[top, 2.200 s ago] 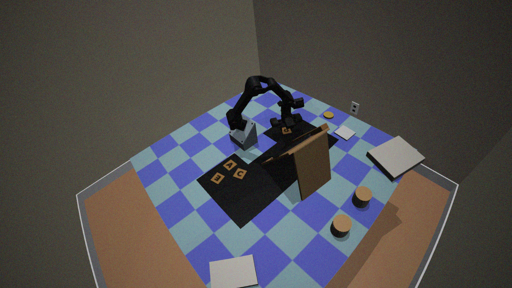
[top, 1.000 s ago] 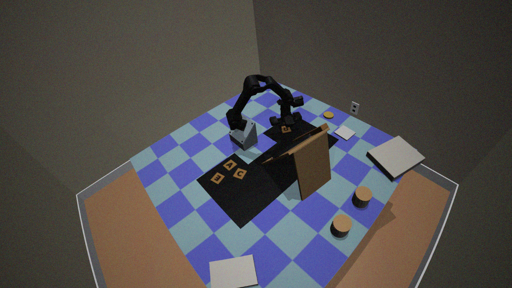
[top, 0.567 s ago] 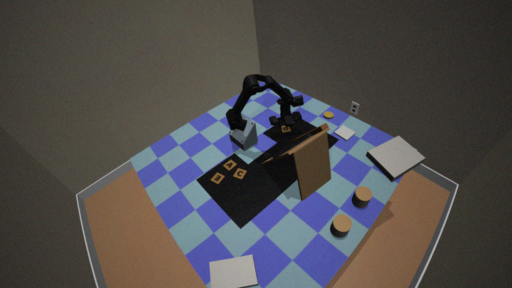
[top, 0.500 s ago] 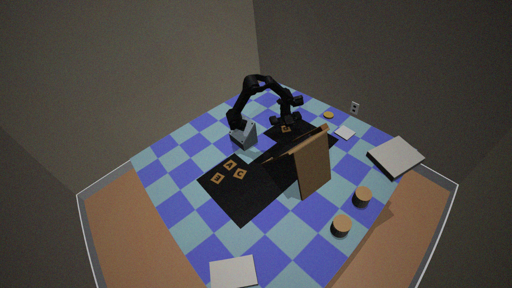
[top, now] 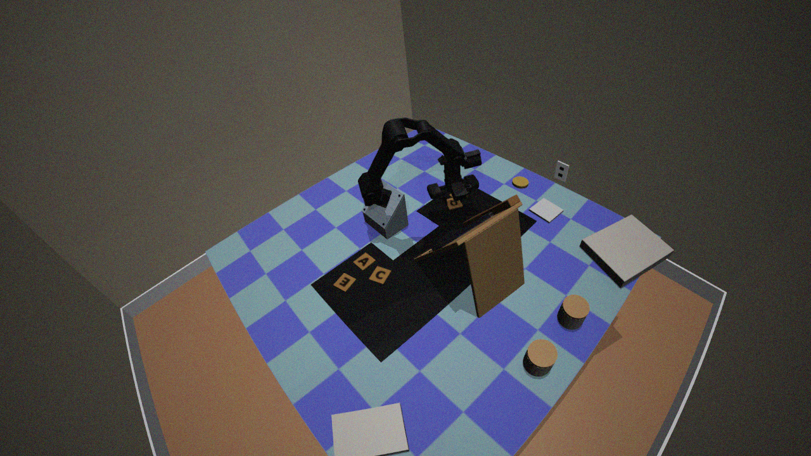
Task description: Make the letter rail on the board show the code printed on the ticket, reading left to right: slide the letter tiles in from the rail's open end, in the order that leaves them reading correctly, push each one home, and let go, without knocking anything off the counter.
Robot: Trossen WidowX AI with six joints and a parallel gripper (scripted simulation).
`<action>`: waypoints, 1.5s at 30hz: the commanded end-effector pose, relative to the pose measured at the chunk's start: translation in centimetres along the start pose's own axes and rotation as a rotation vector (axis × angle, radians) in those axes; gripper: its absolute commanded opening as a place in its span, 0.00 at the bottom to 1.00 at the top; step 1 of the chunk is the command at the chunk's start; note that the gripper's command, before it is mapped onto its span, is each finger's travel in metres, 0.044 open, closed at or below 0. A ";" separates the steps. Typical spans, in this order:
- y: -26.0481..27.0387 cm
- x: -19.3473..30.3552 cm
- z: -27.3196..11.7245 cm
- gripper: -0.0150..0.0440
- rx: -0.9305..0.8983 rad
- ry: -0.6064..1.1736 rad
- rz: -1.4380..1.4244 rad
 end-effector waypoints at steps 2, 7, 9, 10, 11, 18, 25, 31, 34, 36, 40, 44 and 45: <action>0.5 -1.7 -1.8 0.25 -0.070 0.018 -0.041; 0.8 -3.4 -3.3 0.25 -0.133 0.027 -0.087; 0.8 -4.1 -3.9 0.25 -0.158 0.028 -0.105; 0.9 -4.5 -4.2 0.25 -0.171 0.028 -0.113; 0.9 -4.8 -4.5 0.25 -0.183 0.027 -0.122; 0.5 -7.2 -6.4 0.25 -0.265 0.022 -0.163; 0.0 -9.6 -8.0 0.25 -0.343 -0.001 -0.214; -0.5 -11.7 -9.3 0.25 -0.403 -0.035 -0.260; -0.9 -12.8 -9.8 0.25 -0.431 -0.057 -0.280; -1.2 -13.5 -10.2 0.25 -0.448 -0.072 -0.294; -1.8 -14.9 -10.9 0.25 -0.480 -0.107 -0.319; -2.6 -16.3 -11.5 0.25 -0.508 -0.146 -0.341; -2.9 -16.7 -11.7 0.25 -0.515 -0.157 -0.346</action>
Point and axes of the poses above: the point midway between the two fingers, 35 mm back from their tips, its own z axis out along the fingers, its own y axis across the jaws, x = y × z, the point moved 7 cm from there along -z, back along the fingers, and after that the axes turned 14 degrees about z, right-handed, at the moved point
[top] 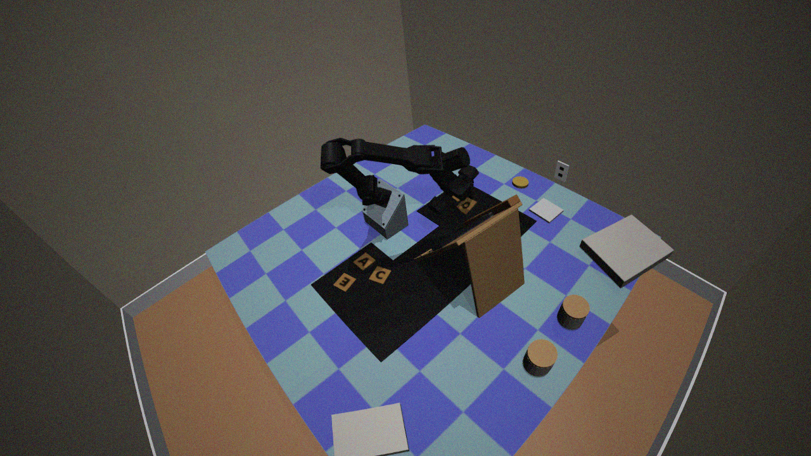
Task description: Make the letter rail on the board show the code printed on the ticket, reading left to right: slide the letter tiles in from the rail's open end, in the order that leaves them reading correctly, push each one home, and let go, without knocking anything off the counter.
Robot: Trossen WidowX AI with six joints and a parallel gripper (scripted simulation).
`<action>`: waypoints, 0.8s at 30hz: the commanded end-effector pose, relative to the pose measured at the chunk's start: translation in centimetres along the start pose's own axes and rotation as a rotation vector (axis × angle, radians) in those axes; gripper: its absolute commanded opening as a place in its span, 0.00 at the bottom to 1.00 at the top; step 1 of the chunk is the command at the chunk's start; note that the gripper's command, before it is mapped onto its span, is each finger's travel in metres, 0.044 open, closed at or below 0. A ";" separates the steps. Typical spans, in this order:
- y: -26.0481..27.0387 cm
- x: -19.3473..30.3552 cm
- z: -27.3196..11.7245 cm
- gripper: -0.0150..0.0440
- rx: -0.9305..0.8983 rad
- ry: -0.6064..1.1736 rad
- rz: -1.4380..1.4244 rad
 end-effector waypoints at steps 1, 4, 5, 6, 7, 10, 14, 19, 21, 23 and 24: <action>-1.1 -1.4 -1.1 0.25 -0.026 -0.047 -0.033; -1.9 -2.2 -1.8 0.25 -0.038 -0.078 -0.054; -2.2 -2.5 -2.0 0.25 -0.042 -0.089 -0.061; -2.4 -2.8 -2.3 0.25 -0.045 -0.100 -0.069; -2.7 -3.1 -2.5 0.25 -0.050 -0.111 -0.071; -3.4 -4.0 -3.3 0.25 -0.063 -0.145 -0.076; -4.6 -5.2 -4.4 0.25 -0.075 -0.193 -0.084; -6.1 -6.3 -5.6 0.25 -0.077 -0.257 -0.110; -6.7 -6.7 -6.0 0.25 -0.073 -0.283 -0.124; -7.4 -7.1 -6.4 0.25 -0.066 -0.309 -0.136; -7.8 -7.3 -6.6 0.25 -0.062 -0.321 -0.141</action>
Point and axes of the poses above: the point midway between the two fingers, 35 mm back from their tips, its own z axis out along the fingers, its own y axis across the jaws, x = y × z, the point moved 7 cm from there along -z, back along the fingers, and after that the axes turned 14 degrees about z, right-handed, at the moved point
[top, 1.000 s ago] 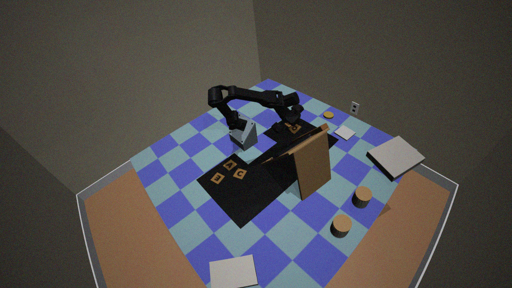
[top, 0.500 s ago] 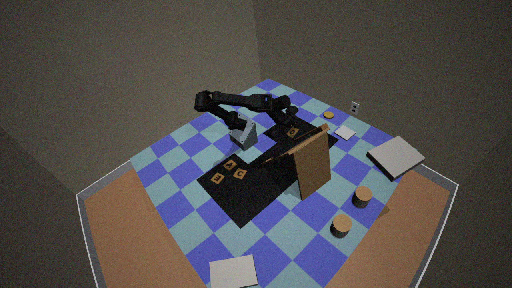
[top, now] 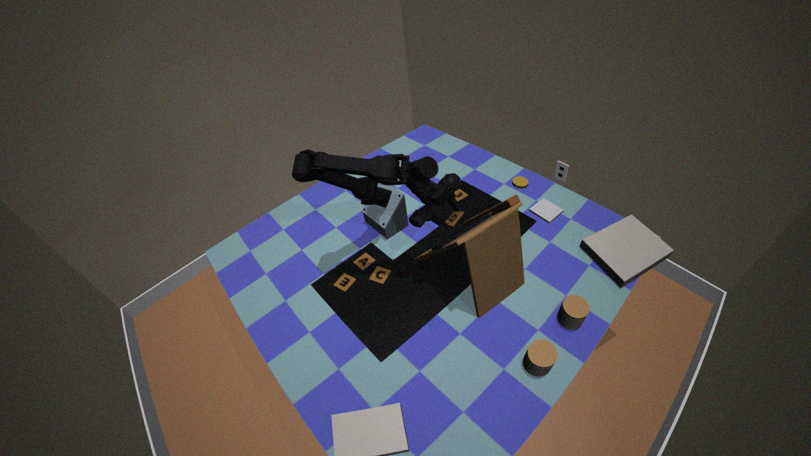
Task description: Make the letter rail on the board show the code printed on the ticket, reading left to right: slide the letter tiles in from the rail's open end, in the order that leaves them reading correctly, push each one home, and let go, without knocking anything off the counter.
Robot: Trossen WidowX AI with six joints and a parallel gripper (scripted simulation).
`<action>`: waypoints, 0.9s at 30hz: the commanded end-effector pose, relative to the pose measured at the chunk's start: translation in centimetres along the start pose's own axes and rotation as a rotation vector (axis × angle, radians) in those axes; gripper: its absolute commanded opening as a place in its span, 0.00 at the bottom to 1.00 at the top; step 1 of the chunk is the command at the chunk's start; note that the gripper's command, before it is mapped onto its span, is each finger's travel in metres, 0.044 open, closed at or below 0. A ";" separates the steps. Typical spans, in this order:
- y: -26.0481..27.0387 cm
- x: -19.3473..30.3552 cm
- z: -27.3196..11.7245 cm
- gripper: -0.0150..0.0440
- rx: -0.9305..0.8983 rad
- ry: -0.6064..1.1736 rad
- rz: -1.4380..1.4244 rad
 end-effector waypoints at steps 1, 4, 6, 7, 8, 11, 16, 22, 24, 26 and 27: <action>-1.7 -0.9 -0.9 0.25 0.015 -0.060 -0.029; -2.9 -1.3 -1.5 0.25 0.030 -0.096 -0.043; -3.7 -1.6 -1.8 0.25 0.042 -0.120 -0.051; -4.1 -1.7 -2.0 0.25 0.048 -0.132 -0.055; -4.4 -1.9 -2.2 0.25 0.055 -0.143 -0.059; -5.6 -2.2 -2.8 0.25 0.077 -0.178 -0.072; -7.7 -2.6 -3.8 0.25 0.127 -0.230 -0.095; -10.3 -3.0 -5.1 0.25 0.202 -0.286 -0.125; -11.1 -3.0 -5.6 0.25 0.229 -0.303 -0.135; -11.9 -3.0 -6.0 0.25 0.257 -0.318 -0.145; -12.3 -3.0 -6.3 0.25 0.272 -0.326 -0.150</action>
Point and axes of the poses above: the point midway between the two fingers, 35 mm back from their tips, its own z axis out along the fingers, its own y axis across the jaws, x = y × z, the point moved 7 cm from there along -z, back along the fingers, and after that the axes turned 14 degrees about z, right-handed, at the moved point
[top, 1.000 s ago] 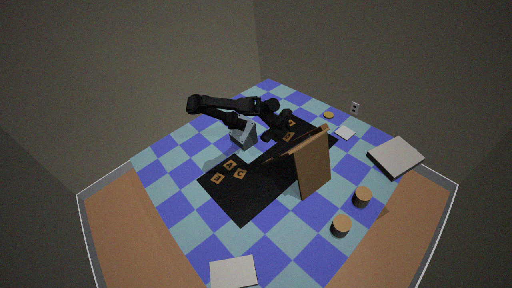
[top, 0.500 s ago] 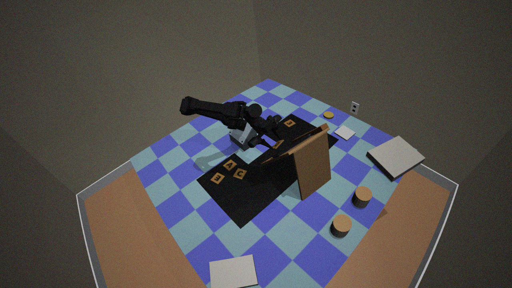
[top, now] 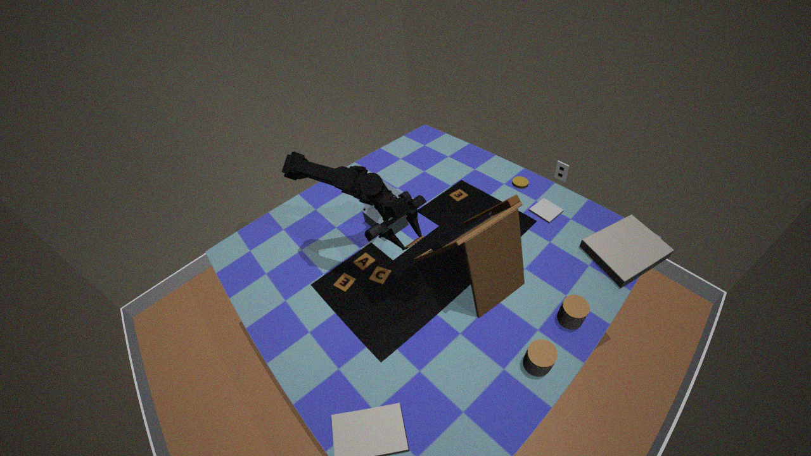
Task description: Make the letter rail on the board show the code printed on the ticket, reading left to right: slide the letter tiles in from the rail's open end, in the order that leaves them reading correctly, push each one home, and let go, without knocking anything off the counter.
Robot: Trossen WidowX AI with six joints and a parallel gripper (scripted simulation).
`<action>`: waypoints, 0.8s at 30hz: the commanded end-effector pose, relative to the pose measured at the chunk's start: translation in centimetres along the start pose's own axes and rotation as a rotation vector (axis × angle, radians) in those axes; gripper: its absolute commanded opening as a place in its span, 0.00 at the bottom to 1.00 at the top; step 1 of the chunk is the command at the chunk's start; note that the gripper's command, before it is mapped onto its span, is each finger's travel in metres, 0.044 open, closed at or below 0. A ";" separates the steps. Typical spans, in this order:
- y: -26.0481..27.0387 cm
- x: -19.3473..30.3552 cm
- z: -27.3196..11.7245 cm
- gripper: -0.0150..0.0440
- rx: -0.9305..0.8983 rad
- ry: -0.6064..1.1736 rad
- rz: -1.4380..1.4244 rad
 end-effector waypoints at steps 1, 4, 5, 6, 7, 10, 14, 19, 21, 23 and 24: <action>-2.1 0.1 -0.7 0.25 0.066 -0.036 -0.028; -2.7 0.2 -0.9 0.25 0.087 -0.045 -0.037; -2.7 0.2 -0.9 0.25 0.087 -0.045 -0.037; -2.7 0.2 -0.9 0.25 0.087 -0.045 -0.037; -2.7 0.2 -0.9 0.25 0.087 -0.045 -0.037; -2.7 0.1 -0.4 0.25 0.087 -0.045 -0.037; -2.8 -0.1 1.3 0.25 0.087 -0.045 -0.036; -3.1 -0.1 3.4 0.25 0.089 -0.048 -0.036; -3.2 -0.1 3.9 0.25 0.089 -0.049 -0.037; -3.2 -0.1 4.0 0.25 0.089 -0.049 -0.037; -3.2 -0.1 4.0 0.25 0.089 -0.049 -0.037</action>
Point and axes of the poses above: the point midway between the two fingers, 35 mm back from their tips, its own z axis out along the fingers, its own y axis across the jaws, x = y × z, the point moved 7 cm from there along -z, back along the fingers, and after that the axes turned 14 degrees about z, right-handed, at the moved point
